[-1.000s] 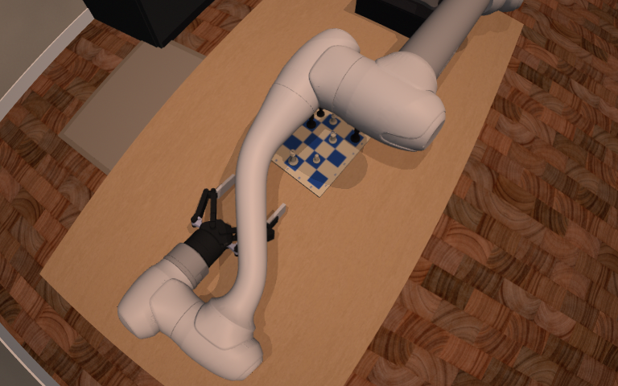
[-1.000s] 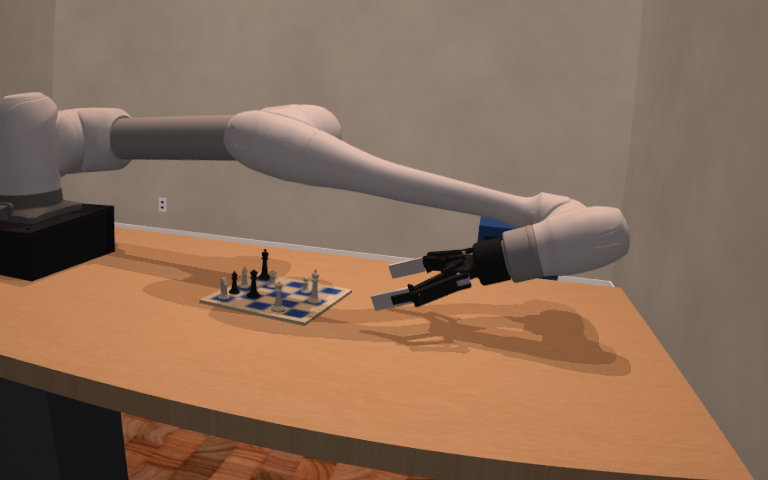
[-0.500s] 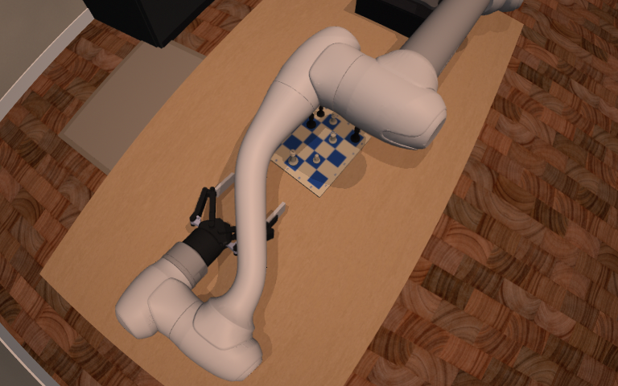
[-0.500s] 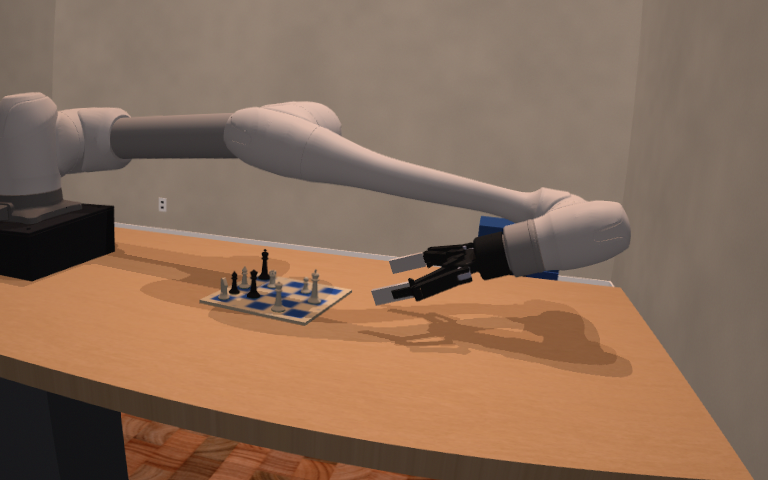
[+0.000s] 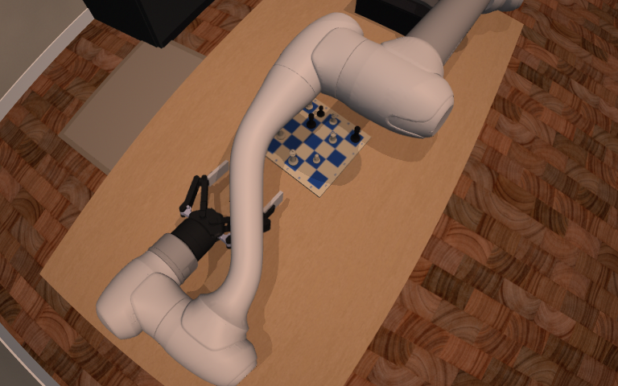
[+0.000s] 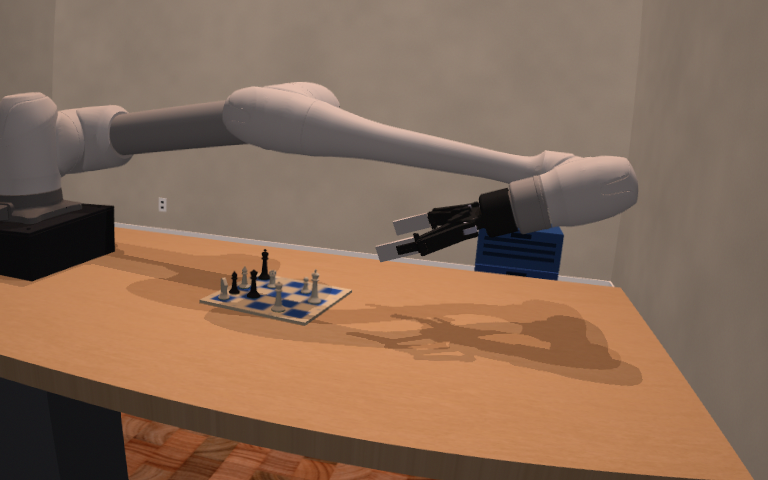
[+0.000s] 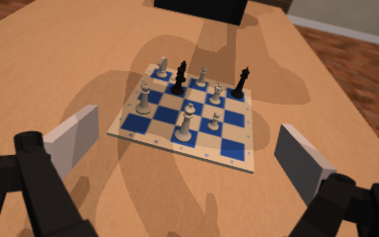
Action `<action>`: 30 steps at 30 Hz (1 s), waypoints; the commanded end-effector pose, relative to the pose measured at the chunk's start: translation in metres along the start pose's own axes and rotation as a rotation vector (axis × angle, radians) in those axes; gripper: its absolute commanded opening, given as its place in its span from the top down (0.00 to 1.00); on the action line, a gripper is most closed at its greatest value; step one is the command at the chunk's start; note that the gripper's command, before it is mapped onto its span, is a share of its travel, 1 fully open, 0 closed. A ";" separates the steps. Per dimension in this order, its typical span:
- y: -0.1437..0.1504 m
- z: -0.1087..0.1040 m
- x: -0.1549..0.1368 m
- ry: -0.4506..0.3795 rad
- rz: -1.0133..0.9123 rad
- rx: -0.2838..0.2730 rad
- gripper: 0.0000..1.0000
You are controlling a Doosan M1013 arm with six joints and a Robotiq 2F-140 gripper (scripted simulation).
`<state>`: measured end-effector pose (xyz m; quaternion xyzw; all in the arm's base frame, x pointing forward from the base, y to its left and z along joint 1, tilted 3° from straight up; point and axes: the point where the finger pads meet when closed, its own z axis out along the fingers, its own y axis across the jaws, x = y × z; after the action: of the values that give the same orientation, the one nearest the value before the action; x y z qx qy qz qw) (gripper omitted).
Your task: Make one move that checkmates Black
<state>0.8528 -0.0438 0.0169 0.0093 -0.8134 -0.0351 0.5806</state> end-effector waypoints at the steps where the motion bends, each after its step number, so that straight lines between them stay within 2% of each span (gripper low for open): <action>1: 0.001 -0.002 0.005 0.000 0.000 0.000 0.00; 6: 0.000 -0.002 0.005 -0.006 0.003 0.001 0.00; 10: -0.005 -0.002 0.006 -0.065 0.032 0.004 0.00; 12: -0.005 -0.002 0.006 -0.065 0.032 0.004 0.00; 16: -0.016 0.000 0.009 -0.207 0.103 0.007 0.00; 17: -0.016 0.000 0.009 -0.207 0.103 0.007 0.00; 19: -0.024 0.005 0.013 -0.307 0.153 0.002 0.00; 20: -0.024 0.005 0.013 -0.307 0.153 0.002 0.00; 21: -0.028 0.008 0.016 -0.363 0.181 -0.002 0.00; 22: -0.028 0.008 0.016 -0.363 0.181 -0.002 0.00; 23: -0.031 0.013 0.020 -0.422 0.210 -0.009 0.00; 24: -0.031 0.013 0.020 -0.422 0.210 -0.009 0.00; 25: -0.035 0.019 0.024 -0.483 0.240 -0.017 0.00; 26: -0.035 0.019 0.024 -0.483 0.240 -0.017 0.00; 27: -0.038 0.025 0.028 -0.545 0.270 -0.028 0.00; 29: -0.038 0.025 0.028 -0.545 0.270 -0.028 0.00; 30: -0.041 0.033 0.033 -0.608 0.301 -0.041 0.00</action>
<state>0.8202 -0.0806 0.0316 -0.1099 -0.9235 0.0267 0.3667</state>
